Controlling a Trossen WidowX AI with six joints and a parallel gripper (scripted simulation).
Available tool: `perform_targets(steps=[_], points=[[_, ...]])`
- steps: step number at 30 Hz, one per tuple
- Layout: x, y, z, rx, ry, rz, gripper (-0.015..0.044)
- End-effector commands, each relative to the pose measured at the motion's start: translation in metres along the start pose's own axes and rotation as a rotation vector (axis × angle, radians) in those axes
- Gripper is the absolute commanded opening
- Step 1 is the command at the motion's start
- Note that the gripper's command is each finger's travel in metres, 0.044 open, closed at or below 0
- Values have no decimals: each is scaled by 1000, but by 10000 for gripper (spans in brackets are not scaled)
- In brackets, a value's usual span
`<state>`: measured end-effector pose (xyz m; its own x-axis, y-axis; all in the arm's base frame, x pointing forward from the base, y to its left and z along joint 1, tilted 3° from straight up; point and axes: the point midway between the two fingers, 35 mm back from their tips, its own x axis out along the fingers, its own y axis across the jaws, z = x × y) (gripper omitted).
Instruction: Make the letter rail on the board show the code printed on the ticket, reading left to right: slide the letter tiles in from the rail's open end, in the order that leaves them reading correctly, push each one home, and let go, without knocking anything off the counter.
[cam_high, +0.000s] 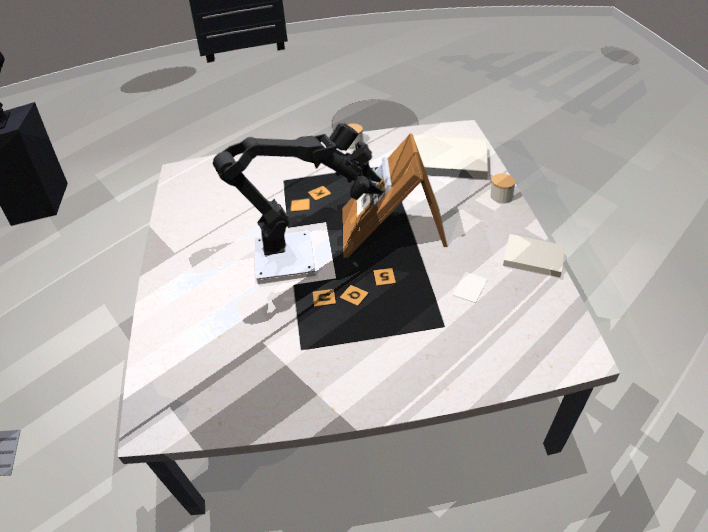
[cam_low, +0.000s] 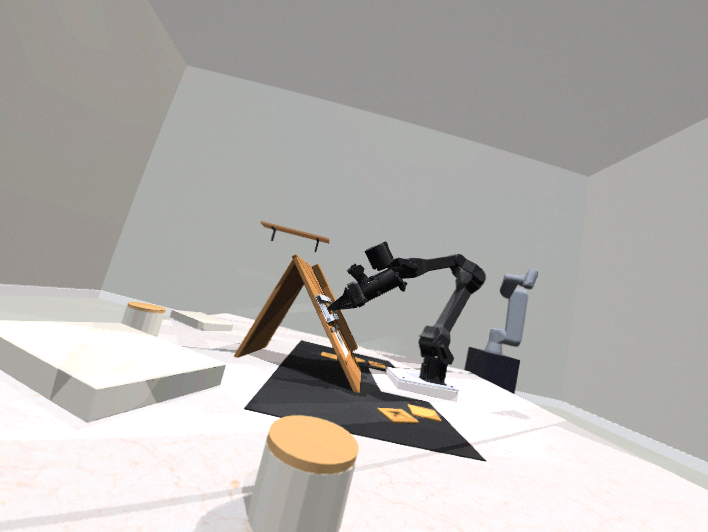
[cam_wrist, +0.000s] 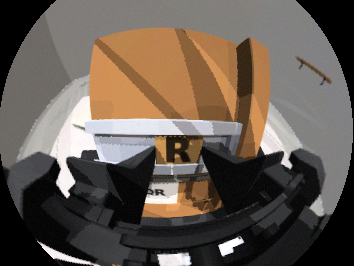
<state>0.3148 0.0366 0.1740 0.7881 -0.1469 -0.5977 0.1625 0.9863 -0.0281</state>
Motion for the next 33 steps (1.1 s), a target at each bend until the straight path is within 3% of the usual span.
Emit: perform_targets(steps=[1,33], points=[[-2,-3,2,1,-9,4,0],[-1,-19,2,-1,-9,3,0]])
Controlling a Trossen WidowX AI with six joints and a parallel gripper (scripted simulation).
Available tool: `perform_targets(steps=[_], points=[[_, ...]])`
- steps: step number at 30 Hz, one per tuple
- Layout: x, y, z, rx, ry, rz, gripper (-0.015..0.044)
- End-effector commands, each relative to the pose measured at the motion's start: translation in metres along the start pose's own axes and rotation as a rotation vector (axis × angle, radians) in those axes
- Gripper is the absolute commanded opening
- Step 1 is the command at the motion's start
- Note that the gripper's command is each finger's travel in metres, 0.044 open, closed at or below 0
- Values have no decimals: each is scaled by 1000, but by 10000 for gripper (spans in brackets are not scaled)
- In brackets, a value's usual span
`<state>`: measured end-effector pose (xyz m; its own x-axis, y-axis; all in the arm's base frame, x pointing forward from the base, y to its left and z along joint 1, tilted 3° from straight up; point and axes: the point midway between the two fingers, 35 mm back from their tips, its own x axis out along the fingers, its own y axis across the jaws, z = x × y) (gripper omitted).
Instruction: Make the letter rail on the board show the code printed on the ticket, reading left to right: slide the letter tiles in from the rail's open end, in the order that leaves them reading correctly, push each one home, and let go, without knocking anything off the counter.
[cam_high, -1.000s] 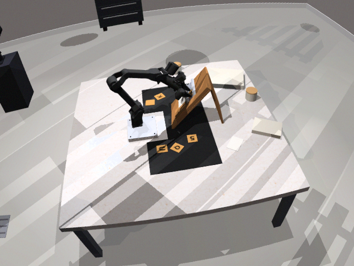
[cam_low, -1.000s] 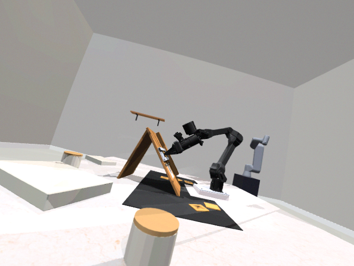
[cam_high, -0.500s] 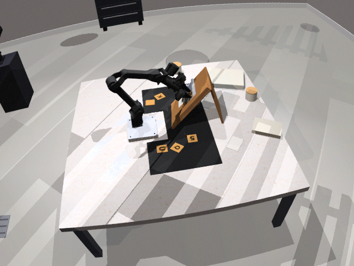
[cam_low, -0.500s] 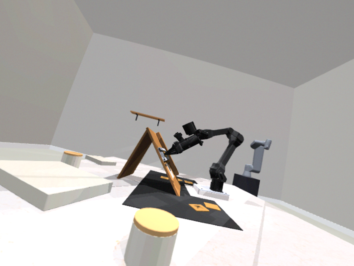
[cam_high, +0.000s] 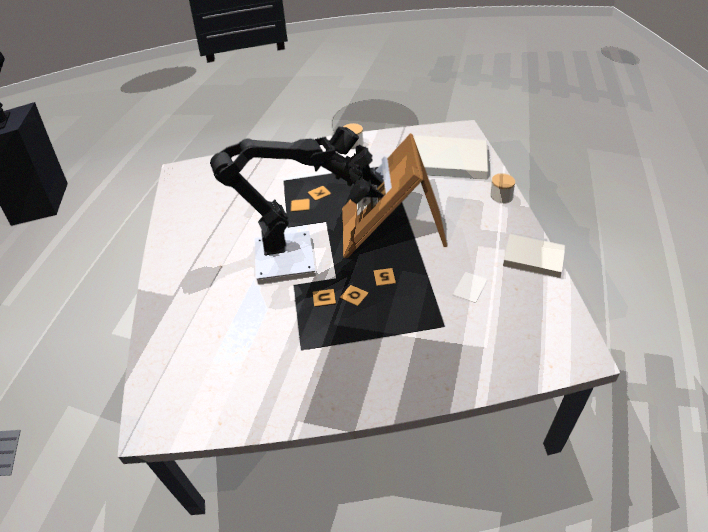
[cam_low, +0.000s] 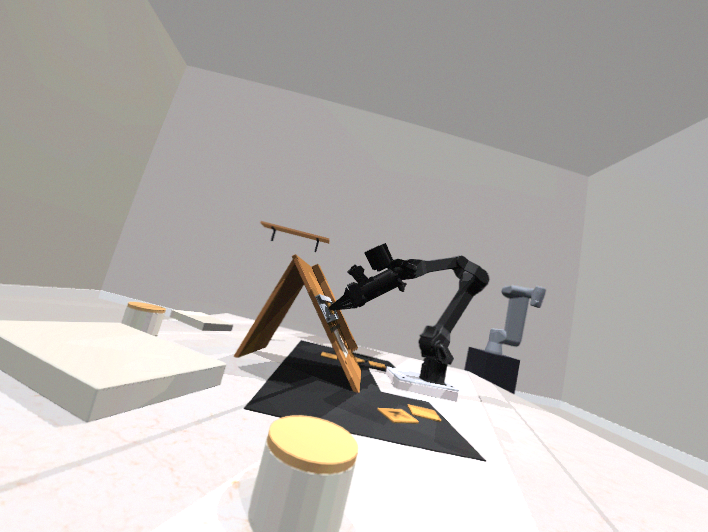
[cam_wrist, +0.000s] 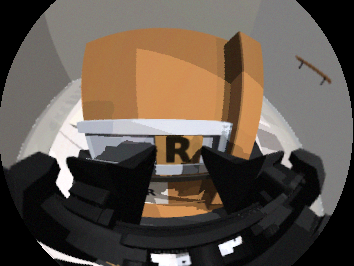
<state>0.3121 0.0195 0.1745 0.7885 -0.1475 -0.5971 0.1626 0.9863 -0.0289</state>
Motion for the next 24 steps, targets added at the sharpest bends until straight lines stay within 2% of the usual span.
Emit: perform_targets(steps=[1,21,24], points=[[-1,-2,2,0,-9,3,0],[-1,-12,2,-1,-9,2,0],[0,-10,0,0,-1,-1,79]])
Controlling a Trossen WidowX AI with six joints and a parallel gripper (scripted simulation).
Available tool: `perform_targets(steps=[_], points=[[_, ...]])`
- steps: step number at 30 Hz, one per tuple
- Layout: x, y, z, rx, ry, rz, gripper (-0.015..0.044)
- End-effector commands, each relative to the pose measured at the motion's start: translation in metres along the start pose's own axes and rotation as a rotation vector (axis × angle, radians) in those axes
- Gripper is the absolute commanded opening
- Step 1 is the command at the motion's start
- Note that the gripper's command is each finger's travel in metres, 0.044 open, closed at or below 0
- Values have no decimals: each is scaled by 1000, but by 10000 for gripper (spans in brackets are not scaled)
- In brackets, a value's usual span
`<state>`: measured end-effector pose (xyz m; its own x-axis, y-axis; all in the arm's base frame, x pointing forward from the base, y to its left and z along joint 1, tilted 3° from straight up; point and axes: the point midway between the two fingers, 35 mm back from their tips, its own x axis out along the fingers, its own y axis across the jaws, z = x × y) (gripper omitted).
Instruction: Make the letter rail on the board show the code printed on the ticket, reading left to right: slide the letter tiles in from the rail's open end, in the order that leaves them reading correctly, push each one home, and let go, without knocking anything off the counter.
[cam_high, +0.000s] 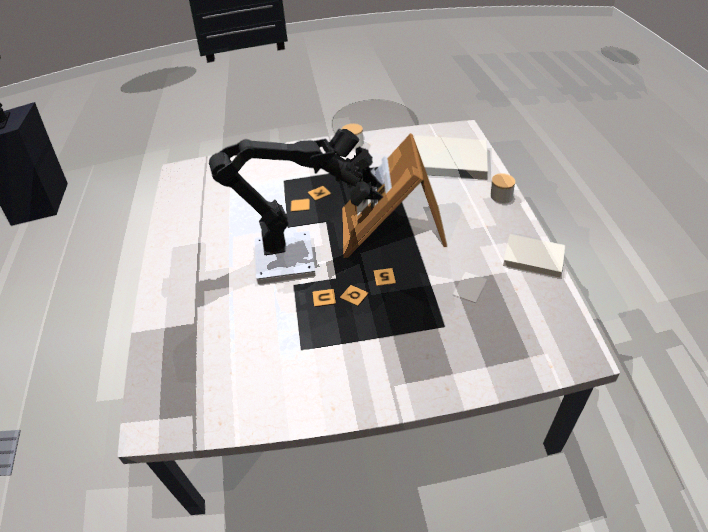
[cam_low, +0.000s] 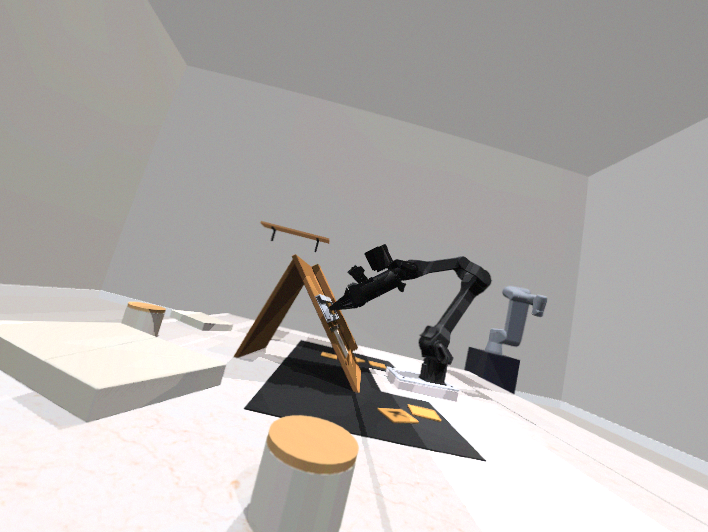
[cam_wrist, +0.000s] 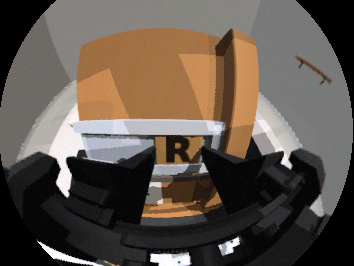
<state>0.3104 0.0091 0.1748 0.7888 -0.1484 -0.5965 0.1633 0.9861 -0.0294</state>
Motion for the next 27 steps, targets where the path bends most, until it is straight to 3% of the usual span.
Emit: perform_targets(steps=[1,8,27], points=[[0,0,0,0,0,0,105],[-4,0,0,-1,-7,3,289],[-16,0,2,-1,-7,3,295]])
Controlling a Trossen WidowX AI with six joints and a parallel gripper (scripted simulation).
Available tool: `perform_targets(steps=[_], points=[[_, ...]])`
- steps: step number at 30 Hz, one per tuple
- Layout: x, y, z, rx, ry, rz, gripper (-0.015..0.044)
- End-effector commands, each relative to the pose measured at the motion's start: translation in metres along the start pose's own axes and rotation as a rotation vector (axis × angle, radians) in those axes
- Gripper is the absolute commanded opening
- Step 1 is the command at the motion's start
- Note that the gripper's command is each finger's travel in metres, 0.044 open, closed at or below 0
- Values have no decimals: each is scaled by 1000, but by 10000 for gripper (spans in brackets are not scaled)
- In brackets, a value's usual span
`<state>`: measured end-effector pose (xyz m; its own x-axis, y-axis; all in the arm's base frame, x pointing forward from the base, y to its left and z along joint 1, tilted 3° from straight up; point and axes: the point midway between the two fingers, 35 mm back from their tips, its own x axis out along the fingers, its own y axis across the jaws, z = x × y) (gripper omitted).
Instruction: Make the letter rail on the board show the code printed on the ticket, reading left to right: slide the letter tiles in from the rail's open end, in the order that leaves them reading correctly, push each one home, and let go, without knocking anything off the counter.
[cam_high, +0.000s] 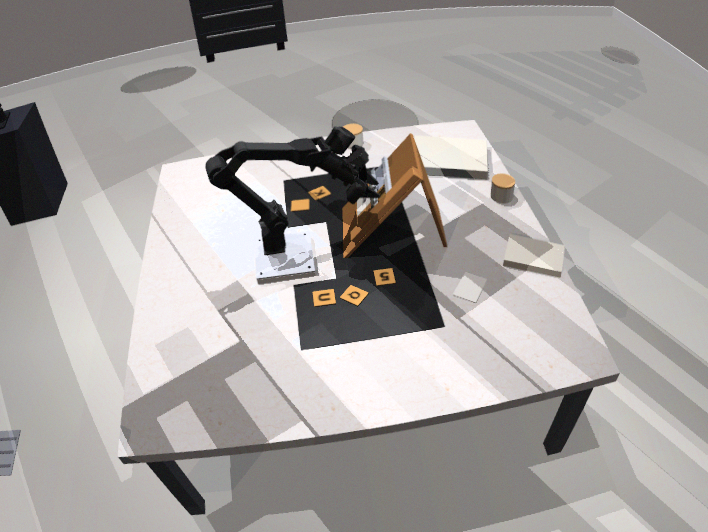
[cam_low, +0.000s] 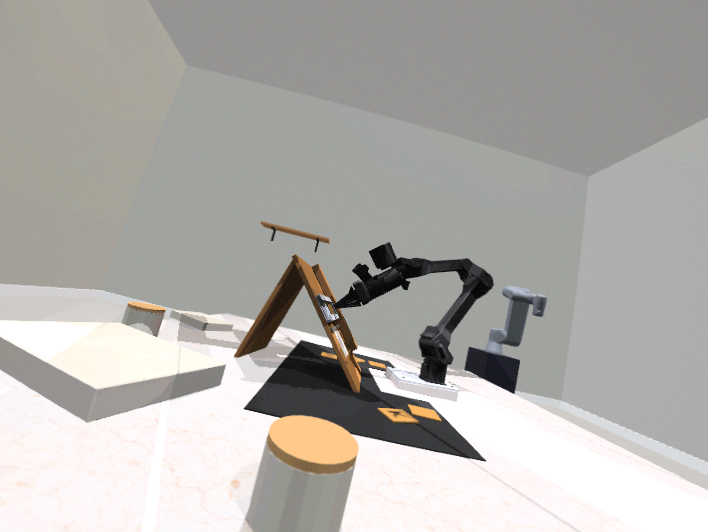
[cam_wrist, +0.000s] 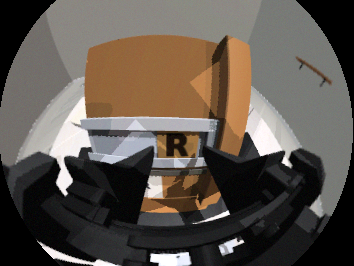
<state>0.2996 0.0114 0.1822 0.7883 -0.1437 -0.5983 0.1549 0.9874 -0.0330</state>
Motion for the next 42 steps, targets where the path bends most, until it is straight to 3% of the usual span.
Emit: perform_targets(steps=[1,42], points=[[-3,-1,3,7,-9,-1,295],[-17,2,-4,7,-8,-1,295]])
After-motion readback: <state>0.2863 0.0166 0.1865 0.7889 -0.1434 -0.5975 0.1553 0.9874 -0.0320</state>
